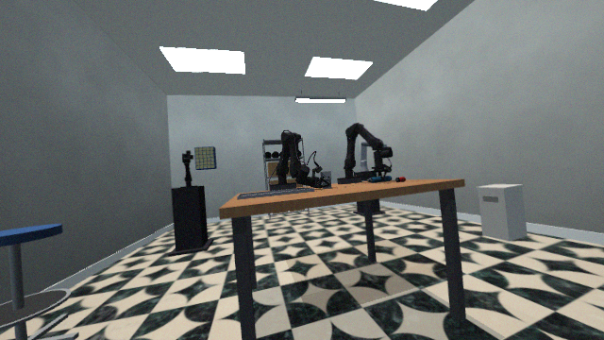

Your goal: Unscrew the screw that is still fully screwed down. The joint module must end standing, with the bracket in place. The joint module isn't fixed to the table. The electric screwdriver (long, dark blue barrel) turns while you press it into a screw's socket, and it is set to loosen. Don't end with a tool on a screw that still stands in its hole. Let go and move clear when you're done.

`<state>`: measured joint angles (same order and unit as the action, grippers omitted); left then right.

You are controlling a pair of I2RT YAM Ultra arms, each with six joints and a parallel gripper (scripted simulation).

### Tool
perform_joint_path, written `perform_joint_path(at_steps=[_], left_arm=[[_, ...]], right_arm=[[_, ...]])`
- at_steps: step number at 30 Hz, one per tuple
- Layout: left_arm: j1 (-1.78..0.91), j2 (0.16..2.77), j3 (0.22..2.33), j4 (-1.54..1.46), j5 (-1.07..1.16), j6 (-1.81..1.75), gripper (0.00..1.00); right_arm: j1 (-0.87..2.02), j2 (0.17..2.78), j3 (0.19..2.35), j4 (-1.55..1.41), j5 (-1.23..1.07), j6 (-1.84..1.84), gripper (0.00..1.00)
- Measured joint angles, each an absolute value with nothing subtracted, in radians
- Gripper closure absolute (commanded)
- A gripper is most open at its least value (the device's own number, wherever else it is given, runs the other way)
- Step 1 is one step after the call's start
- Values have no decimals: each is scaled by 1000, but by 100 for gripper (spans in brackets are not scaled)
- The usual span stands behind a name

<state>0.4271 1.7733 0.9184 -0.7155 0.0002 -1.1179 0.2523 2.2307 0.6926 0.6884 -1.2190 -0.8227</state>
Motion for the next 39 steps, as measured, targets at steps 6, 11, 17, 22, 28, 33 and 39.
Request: perform_joint_path(at_steps=[6, 11, 17, 22, 28, 33, 39], left_arm=[[427, 1774, 918, -707, 0, -1116, 35], [427, 1774, 918, -707, 0, -1116, 35], [427, 1774, 918, -707, 0, -1115, 35], [427, 1777, 918, -706, 0, -1114, 35], [427, 1778, 918, -706, 0, -1114, 35], [427, 1778, 918, -706, 0, -1114, 45], [427, 1778, 918, -706, 0, -1114, 45]], right_arm=[[252, 2231, 693, 688, -1219, -823, 41], [252, 2231, 693, 688, -1219, -823, 41], [252, 2231, 693, 688, -1219, -823, 41], [252, 2231, 693, 688, -1219, -823, 41], [252, 2231, 693, 688, -1219, -823, 41], [252, 2231, 693, 688, -1219, -823, 41], [252, 2231, 693, 688, -1219, -823, 41]])
